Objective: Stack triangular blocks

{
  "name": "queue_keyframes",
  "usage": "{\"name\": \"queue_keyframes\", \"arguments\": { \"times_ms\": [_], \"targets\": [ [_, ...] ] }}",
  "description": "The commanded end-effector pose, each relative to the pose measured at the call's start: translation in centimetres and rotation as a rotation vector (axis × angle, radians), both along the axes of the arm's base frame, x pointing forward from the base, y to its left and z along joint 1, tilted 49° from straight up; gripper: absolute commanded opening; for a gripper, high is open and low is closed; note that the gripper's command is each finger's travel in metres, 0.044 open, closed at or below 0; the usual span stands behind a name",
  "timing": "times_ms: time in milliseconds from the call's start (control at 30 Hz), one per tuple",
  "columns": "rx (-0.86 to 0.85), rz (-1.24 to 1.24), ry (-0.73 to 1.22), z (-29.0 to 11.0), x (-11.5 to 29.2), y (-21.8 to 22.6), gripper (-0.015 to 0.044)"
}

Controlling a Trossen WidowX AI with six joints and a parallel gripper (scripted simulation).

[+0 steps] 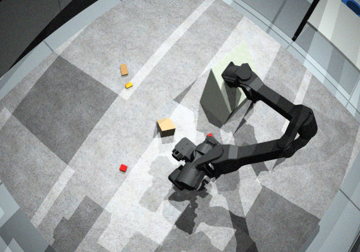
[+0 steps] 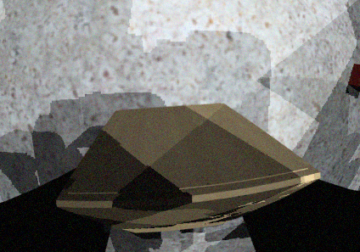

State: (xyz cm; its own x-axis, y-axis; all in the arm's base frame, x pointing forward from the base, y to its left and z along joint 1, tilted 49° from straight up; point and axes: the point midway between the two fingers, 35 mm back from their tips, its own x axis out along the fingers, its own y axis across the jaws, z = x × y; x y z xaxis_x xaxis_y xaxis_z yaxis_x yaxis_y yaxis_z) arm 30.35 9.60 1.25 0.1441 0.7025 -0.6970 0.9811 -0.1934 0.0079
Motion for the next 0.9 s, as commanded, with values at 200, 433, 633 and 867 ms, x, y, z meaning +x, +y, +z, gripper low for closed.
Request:
{"name": "queue_keyframes", "arguments": {
  "times_ms": [200,433,633,867],
  "targets": [
    [-0.045,0.143,-0.160,-0.09,-0.12,-0.04,0.0000],
    [-0.048,0.155,-0.173,-0.09,-0.12,-0.04,0.0000],
    [-0.048,0.155,-0.173,-0.09,-0.12,-0.04,0.0000],
    [-0.048,0.155,-0.173,-0.09,-0.12,-0.04,0.0000]
  ]
}}
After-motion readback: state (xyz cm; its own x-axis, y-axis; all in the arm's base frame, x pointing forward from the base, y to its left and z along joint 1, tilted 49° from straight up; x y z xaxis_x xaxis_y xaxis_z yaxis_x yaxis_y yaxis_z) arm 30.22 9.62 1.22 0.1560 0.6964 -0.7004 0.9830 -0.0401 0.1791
